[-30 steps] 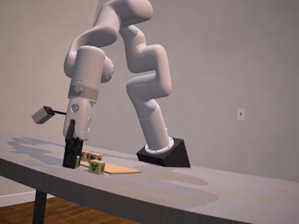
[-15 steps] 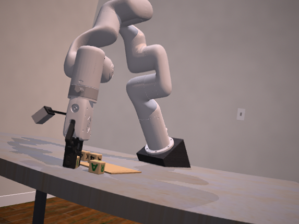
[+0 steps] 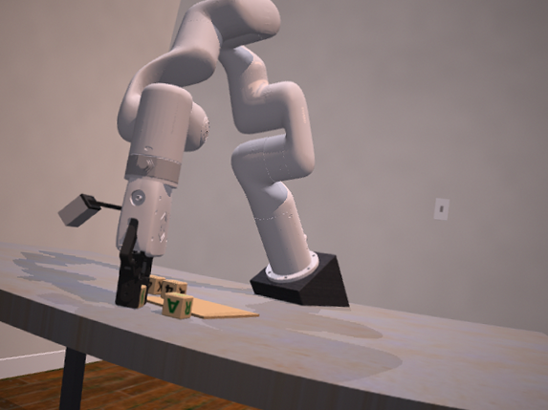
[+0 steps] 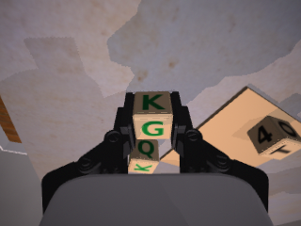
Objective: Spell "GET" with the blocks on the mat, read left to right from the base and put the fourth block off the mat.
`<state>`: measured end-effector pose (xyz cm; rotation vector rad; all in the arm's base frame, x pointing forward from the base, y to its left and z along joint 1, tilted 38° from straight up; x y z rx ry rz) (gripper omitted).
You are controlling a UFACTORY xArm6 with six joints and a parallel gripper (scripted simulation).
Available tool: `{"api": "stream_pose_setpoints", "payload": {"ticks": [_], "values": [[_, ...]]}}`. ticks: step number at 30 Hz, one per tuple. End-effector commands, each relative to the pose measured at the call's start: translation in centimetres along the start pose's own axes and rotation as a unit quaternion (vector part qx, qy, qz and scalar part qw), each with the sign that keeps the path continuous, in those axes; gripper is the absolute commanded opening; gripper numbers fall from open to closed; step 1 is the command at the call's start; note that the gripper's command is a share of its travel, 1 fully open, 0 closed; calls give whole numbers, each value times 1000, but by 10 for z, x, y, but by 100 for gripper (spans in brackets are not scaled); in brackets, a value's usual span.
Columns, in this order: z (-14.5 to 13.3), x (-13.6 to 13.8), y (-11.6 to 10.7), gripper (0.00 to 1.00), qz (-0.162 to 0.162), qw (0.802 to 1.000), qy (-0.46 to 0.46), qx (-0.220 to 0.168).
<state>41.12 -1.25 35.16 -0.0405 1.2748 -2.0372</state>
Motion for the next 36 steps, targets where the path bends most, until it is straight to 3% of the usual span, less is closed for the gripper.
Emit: {"api": "stream_pose_setpoints", "payload": {"ticks": [1,6,14,18,31,36], "values": [[1,-1,-7,27,2,1000,0,1],[1,-1,-22,27,2,1000,0,1],[1,-1,-80,27,2,1000,0,1],[1,-1,-97,27,2,1000,0,1],[0,-1,-101,27,2,1000,-1,1],[-26,4,-102,27,0,995,-97,-3]]}}
Point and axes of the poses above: the point where the finger pads meet when closed, its own y axis out along the fingers, its own x axis across the jaws, z = x × y, the point moved 10 cm from there along -y, back along the fingers, and after that the axes turned 15 degrees about -y, right-handed, at the moved point
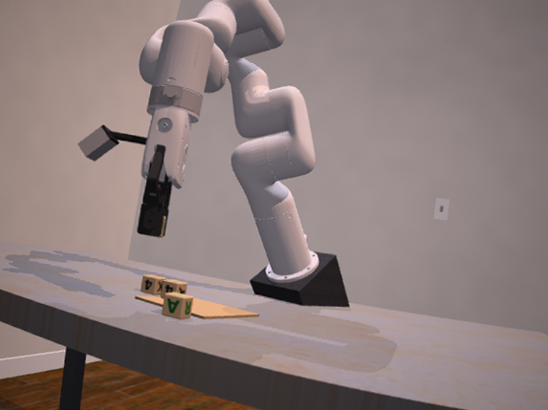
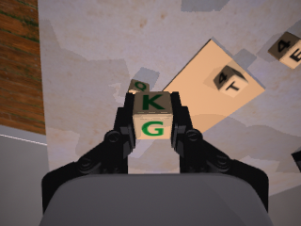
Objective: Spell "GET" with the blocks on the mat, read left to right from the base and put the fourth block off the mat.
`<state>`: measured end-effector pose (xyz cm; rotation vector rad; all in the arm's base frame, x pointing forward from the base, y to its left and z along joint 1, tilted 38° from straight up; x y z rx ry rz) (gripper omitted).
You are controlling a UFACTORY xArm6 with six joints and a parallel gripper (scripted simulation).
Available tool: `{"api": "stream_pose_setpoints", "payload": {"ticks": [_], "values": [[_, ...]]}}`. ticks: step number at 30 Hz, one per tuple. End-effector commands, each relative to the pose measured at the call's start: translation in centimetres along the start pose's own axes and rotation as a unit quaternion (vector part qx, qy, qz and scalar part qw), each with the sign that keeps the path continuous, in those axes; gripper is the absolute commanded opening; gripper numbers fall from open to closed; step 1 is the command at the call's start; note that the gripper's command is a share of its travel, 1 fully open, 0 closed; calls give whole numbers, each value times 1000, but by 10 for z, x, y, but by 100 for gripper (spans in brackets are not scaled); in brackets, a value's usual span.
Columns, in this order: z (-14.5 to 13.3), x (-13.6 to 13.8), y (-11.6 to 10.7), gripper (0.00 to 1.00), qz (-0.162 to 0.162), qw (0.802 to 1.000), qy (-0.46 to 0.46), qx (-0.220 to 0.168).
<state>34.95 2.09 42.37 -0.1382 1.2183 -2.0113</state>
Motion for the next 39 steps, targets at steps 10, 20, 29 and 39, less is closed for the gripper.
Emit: {"api": "stream_pose_setpoints", "payload": {"ticks": [10,20,29,39], "values": [[-58,9,-4,27,0,976,-220,-4],[-99,22,-4,27,1,923,-384,-2],[-132,37,-3,27,1,852,-524,6],[-133,37,-3,27,1,851,-525,6]]}}
Point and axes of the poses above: the point where the finger pads meet when closed, its own y axis out along the fingers, its own x axis across the jaws, z = x × y, the point moved 10 cm from there along -y, back along the fingers, and after that the axes turned 15 degrees about -y, right-handed, at the moved point
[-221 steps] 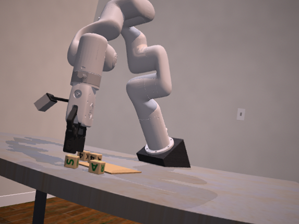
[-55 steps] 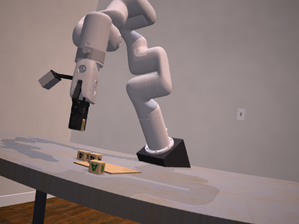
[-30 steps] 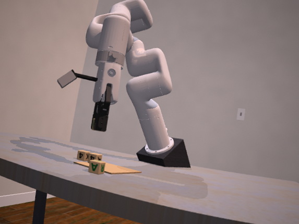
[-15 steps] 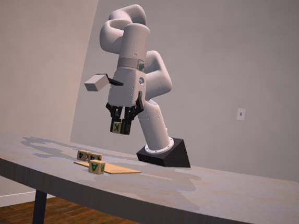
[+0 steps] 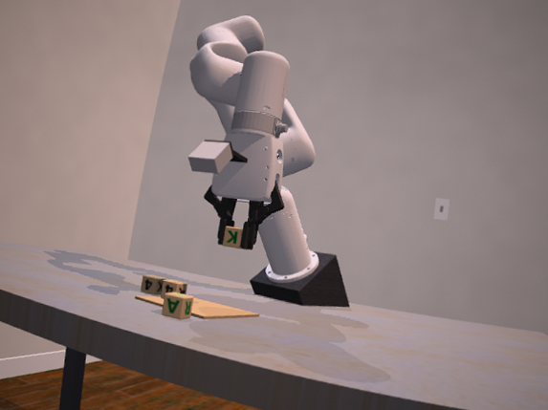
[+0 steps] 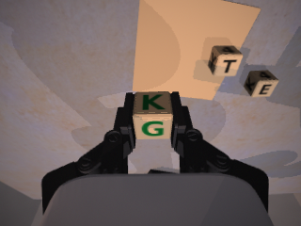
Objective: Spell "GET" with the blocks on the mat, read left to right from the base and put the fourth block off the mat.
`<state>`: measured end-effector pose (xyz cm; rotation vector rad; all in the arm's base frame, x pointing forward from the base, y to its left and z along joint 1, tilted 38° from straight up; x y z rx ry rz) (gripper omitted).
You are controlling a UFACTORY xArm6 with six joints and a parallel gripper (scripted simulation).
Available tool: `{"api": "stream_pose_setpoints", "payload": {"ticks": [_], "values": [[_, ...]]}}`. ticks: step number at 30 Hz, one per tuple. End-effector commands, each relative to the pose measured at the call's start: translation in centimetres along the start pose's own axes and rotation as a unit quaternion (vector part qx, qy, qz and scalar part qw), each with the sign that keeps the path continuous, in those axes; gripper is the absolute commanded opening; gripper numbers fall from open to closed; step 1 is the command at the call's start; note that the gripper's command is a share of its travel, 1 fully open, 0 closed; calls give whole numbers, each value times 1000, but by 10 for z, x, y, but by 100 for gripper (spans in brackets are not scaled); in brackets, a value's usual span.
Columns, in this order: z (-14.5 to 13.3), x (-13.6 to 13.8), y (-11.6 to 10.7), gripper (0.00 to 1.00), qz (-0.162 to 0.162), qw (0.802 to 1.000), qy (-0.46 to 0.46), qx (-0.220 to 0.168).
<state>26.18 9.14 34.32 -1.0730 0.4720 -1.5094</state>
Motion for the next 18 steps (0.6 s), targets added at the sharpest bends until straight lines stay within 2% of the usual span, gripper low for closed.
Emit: {"api": "stream_pose_setpoints", "payload": {"ticks": [1,8,18], "values": [[1,0,-1,27,0,1000,0,1],[1,0,3,27,1,1000,0,0],[1,0,27,27,1,1000,0,0]]}}
Point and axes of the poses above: the point where the finger pads meet when closed, its own y axis out along the fingers, its own x axis across the jaws, z = x × y, the point moved 10 cm from there along -y, back along the fingers, and after that the axes turned 15 degrees about -y, right-handed, at the moved point
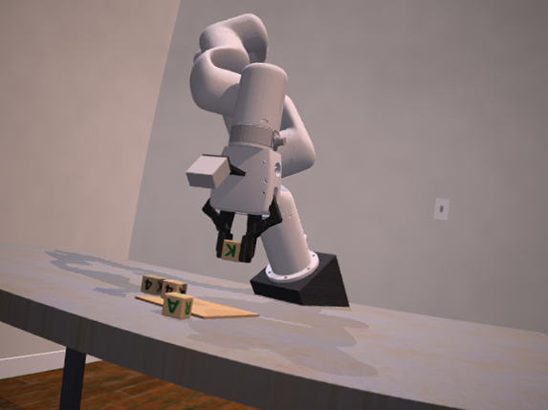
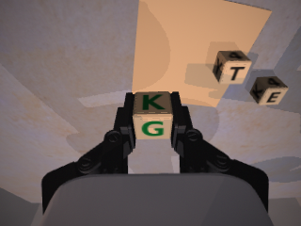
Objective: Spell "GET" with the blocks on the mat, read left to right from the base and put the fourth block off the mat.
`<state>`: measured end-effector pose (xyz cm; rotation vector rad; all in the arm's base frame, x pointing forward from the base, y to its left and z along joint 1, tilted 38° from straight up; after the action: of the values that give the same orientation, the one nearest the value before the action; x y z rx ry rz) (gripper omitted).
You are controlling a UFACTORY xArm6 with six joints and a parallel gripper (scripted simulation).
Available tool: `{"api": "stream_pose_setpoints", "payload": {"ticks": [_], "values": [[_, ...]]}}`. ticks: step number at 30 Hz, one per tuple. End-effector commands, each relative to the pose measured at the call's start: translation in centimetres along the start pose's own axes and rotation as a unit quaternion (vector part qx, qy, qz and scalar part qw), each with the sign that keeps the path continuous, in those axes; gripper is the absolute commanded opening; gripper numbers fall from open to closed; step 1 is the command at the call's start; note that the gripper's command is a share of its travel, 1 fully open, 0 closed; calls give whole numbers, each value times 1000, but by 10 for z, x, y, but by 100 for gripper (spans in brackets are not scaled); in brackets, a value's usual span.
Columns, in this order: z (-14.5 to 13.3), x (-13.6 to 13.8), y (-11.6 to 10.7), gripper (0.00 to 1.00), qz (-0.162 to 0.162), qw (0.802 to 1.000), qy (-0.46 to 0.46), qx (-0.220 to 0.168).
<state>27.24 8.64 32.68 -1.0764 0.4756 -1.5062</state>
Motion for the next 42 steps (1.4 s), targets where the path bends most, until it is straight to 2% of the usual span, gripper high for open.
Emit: {"api": "stream_pose_setpoints", "payload": {"ticks": [1,13,21,42], "values": [[2,0,11,27,0,1000,1,2],[1,-1,63,27,0,1000,1,2],[1,-1,73,27,0,1000,1,2],[1,-1,74,27,0,1000,1,2]]}}
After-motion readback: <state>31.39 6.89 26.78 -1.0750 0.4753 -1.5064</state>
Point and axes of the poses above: the point where the finger pads meet when closed, its own y axis out along the fingers, its own x axis across the jaws, z = x × y, the point moved 10 cm from there along -y, back along the fingers, and after that the axes turned 15 degrees about -y, right-handed, at the moved point
